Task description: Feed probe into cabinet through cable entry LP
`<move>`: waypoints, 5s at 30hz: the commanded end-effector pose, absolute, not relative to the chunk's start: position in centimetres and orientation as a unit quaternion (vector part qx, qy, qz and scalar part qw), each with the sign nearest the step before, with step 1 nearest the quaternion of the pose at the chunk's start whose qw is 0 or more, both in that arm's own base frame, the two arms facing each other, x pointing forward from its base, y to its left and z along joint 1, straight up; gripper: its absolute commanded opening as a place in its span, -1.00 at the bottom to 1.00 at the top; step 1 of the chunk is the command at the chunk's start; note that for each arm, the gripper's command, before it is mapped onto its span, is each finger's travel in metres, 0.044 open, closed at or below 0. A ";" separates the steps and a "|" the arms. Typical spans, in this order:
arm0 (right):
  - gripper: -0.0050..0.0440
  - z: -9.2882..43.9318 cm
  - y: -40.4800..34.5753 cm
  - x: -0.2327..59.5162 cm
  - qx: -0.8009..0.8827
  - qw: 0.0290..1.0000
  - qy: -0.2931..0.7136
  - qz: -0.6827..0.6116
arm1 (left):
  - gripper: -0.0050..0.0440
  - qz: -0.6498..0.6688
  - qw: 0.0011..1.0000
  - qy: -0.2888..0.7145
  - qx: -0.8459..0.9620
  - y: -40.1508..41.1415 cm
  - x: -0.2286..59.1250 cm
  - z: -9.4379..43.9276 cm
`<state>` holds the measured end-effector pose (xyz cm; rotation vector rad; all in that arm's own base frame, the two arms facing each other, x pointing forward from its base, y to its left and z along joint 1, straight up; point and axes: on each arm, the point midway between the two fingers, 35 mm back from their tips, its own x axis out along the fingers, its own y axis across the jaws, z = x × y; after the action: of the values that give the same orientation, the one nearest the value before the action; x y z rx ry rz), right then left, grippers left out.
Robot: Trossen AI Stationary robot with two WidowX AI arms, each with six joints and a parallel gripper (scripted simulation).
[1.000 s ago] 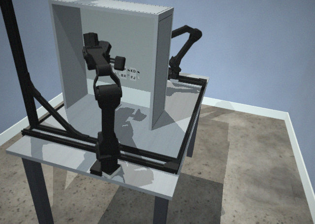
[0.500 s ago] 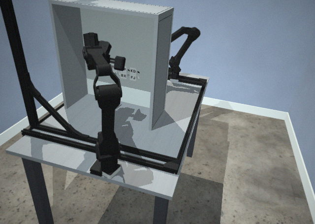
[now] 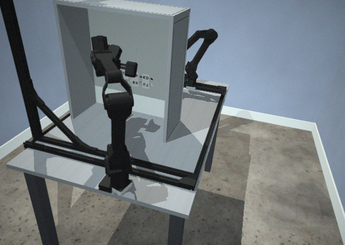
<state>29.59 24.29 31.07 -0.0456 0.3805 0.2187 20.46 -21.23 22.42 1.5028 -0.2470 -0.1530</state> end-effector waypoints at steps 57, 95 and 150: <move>1.00 31.1 24.3 29.5 -0.021 0.975 0.190 0.110 | -0.80 -0.053 0.705 -0.053 0.705 -20.8 25.2 19.4; 1.00 31.1 24.3 29.5 -0.021 0.975 0.190 0.110 | -0.80 -0.053 0.705 -0.053 0.705 -22.0 30.4 19.7; 1.00 31.1 24.3 29.5 -0.021 0.975 0.190 0.110 | -0.80 -0.053 0.705 -0.053 0.705 -22.1 36.9 19.1</move>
<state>29.58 24.29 31.10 -0.0450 0.3801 0.2189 36.71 -21.88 18.94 1.5768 -0.1094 -0.1186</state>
